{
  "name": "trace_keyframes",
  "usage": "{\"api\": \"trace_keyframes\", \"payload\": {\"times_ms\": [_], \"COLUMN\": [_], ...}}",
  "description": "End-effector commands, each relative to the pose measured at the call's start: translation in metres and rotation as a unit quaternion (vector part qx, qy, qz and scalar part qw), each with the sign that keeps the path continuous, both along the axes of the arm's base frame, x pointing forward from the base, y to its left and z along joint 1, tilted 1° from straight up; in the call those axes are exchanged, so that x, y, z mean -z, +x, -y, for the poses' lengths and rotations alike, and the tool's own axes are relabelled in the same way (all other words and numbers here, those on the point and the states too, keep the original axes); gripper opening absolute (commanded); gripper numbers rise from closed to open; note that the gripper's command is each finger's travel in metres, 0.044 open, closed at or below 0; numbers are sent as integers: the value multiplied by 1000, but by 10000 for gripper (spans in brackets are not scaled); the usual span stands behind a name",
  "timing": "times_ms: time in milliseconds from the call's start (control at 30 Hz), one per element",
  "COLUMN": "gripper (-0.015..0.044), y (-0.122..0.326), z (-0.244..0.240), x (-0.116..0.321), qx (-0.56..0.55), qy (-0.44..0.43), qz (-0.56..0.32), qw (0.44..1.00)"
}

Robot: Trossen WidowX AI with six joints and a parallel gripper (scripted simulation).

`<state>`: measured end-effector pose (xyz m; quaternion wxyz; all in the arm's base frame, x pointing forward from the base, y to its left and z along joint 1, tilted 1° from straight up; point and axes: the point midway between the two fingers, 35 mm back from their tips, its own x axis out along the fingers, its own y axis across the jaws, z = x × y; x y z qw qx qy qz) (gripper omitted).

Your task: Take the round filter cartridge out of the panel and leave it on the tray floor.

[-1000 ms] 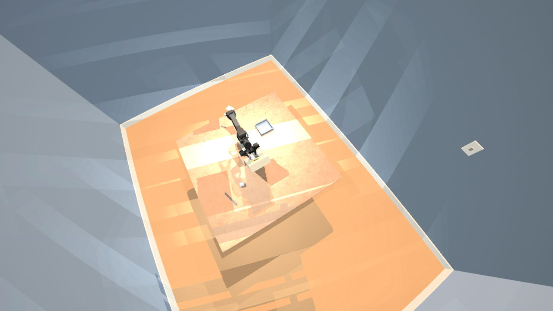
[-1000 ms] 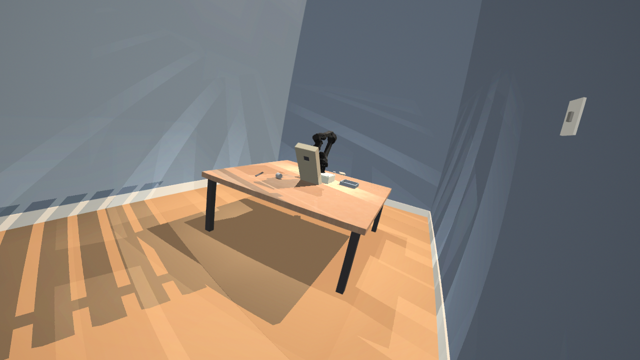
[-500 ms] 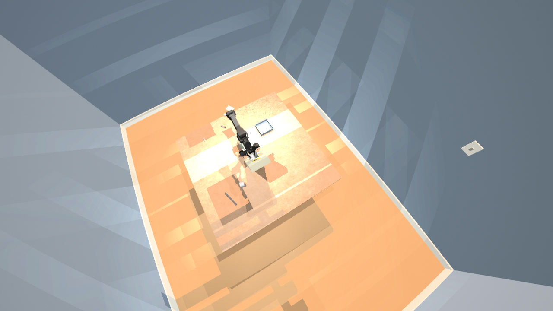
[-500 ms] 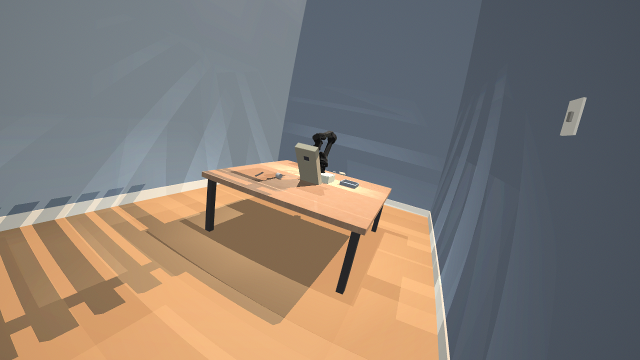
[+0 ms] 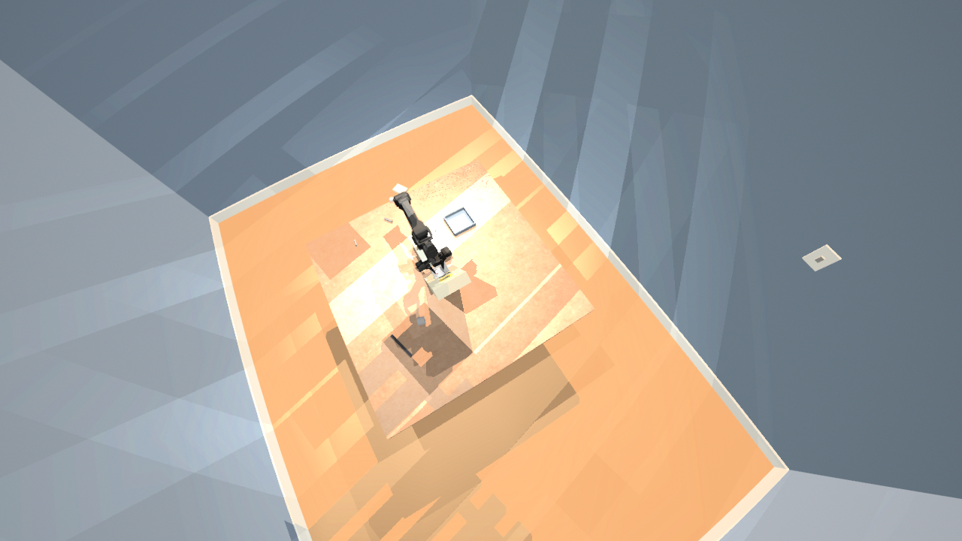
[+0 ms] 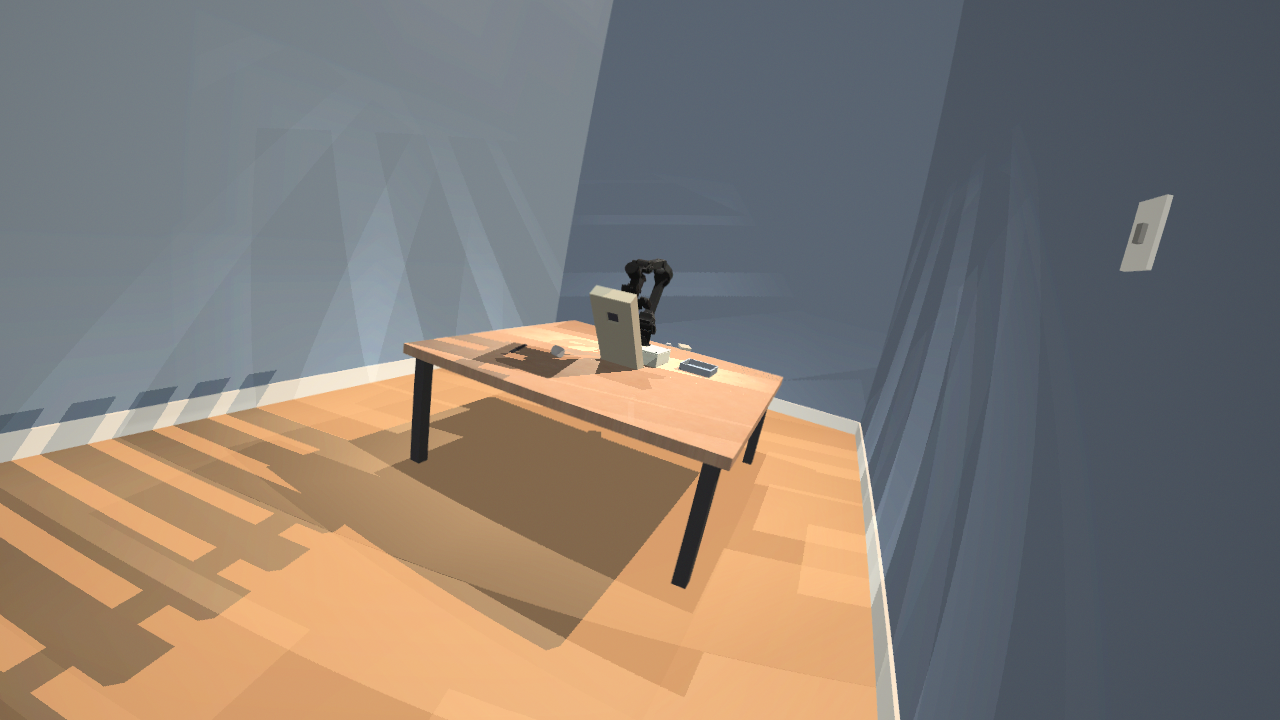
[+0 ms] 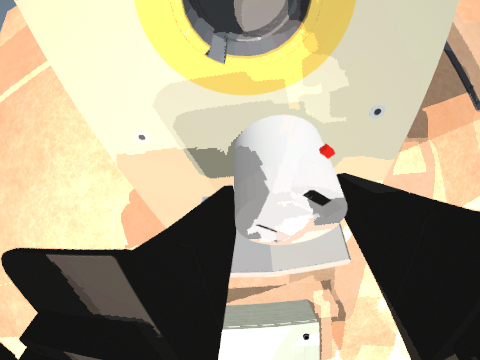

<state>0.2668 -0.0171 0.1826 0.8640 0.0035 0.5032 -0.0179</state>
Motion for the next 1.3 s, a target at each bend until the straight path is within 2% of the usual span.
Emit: {"api": "trace_keyframes", "payload": {"times_ms": [0,433,1267], "gripper": [0,0,0], "y": [-4,-35,-25], "z": [0,-2,-71], "x": [-18,-73,-64], "qx": [1,1,2], "qy": [0,0,3], "qz": [7,5,1], "qw": [1000,1000,1000]}}
